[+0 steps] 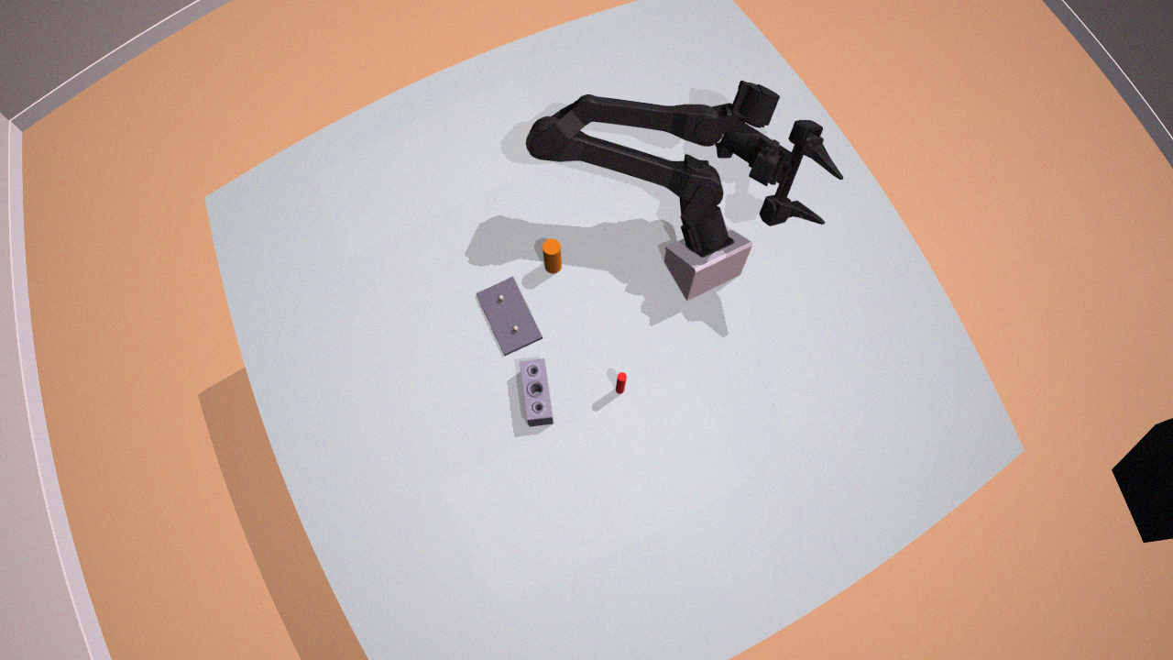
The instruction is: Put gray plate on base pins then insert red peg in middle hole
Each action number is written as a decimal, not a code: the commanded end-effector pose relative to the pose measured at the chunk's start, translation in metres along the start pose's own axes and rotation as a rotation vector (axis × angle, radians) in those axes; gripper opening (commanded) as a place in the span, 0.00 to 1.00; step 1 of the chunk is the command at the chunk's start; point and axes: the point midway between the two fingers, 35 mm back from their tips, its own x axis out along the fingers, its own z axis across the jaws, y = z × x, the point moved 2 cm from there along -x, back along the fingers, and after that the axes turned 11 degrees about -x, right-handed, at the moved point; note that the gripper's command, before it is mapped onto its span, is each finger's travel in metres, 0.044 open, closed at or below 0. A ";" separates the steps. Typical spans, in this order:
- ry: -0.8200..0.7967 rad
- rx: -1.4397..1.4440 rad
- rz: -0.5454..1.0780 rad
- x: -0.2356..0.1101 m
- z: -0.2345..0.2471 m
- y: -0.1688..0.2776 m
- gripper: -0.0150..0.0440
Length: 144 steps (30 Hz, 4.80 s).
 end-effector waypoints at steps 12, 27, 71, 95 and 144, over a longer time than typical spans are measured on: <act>0.523 -0.379 -0.136 0.034 -0.010 -0.089 1.00; 1.265 -0.584 0.203 0.046 -0.111 -0.234 1.00; 1.063 -0.232 1.489 -0.142 -0.429 -0.254 1.00; 1.063 -0.232 1.490 -0.154 -0.457 -0.225 1.00; 1.063 -0.235 1.488 -0.151 -0.456 -0.230 0.25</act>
